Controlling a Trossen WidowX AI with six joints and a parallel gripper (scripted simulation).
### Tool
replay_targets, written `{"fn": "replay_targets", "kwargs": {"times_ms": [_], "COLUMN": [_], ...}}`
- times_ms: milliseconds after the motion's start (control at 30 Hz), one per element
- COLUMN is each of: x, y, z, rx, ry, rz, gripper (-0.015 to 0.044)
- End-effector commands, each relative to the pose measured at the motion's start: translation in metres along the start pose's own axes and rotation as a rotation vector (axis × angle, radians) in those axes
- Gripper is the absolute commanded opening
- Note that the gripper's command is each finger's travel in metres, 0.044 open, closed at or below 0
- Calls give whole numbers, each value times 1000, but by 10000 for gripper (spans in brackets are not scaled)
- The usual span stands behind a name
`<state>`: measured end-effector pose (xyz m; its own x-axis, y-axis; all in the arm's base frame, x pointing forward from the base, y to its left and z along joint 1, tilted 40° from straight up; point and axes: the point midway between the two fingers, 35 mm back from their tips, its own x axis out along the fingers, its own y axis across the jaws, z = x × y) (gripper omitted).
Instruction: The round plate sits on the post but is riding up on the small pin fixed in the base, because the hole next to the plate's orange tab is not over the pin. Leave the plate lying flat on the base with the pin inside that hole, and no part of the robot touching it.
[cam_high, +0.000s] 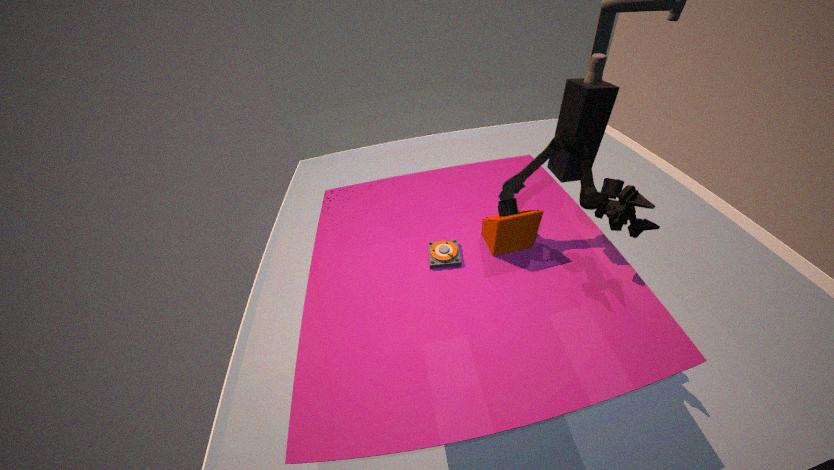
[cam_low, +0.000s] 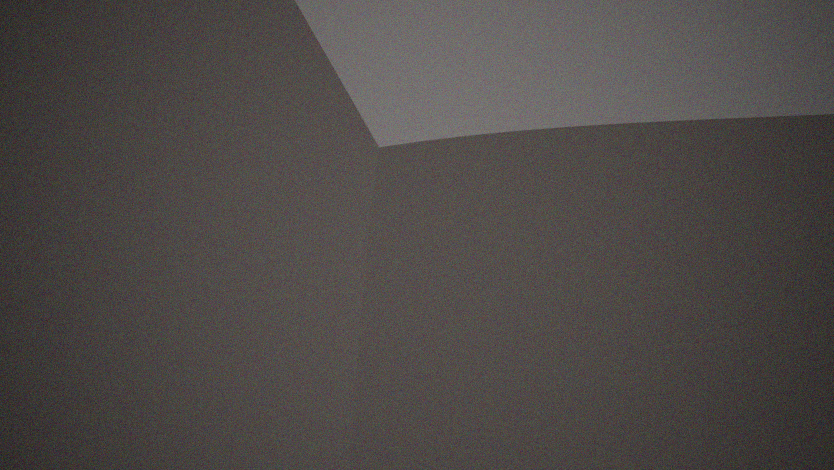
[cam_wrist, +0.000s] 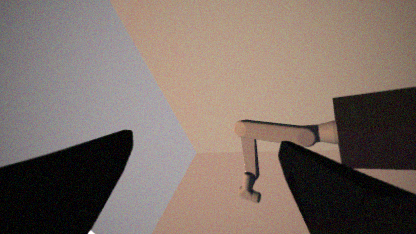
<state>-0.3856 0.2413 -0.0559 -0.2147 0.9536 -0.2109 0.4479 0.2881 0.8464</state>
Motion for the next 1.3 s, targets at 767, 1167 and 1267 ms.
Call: {"fn": "replay_targets", "kwargs": {"times_ms": [767,1167,1267], "x": [88,-5,-51], "y": [178,234,244], "z": [326,463,497], "rx": [-795,-839,-798], "ry": [-884,-1103,-1122], "rz": [-458,-985,-1182], "gripper": [0,0,0]}}
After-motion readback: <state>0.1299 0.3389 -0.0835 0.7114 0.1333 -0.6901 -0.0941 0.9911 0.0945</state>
